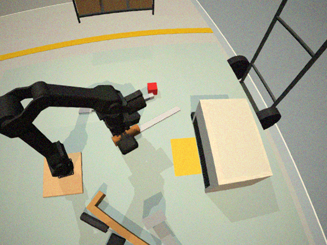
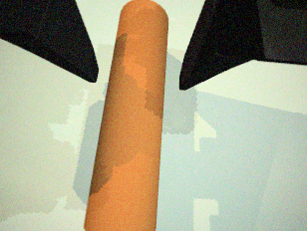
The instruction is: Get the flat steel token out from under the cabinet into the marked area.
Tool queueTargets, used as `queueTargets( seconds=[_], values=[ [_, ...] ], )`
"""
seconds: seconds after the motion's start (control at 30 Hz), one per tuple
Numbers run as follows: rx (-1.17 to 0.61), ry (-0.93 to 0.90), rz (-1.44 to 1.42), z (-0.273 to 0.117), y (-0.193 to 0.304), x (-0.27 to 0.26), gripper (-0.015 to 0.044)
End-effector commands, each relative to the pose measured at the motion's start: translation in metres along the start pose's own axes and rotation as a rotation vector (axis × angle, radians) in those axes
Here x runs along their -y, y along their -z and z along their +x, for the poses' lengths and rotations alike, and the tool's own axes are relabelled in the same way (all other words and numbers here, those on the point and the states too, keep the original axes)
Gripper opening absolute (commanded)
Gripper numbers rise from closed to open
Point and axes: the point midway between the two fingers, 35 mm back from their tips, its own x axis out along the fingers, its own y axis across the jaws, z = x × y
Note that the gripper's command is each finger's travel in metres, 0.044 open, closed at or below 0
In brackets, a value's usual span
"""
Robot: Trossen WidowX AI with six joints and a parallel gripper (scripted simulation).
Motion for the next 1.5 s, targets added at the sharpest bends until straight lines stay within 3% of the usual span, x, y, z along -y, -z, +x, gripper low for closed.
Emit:
queueTargets(
  seconds=[0.0,0.07,0.37,0.5,1.47],
  values=[
    [0.0,0.0,0.0,-0.0004,0.0,0.0001,0.0217],
    [0.0,0.0,0.0,-0.0004,0.0,0.0001,0.0165],
    [0.0,0.0,0.0,-0.0004,0.0,0.0001,0.0105],
    [0.0,0.0,0.0,-0.0004,0.0,0.0001,0.0],
    [0.001,-0.003,-0.067,-0.0022,0.0061,-0.0001,0.0]
  ],
)
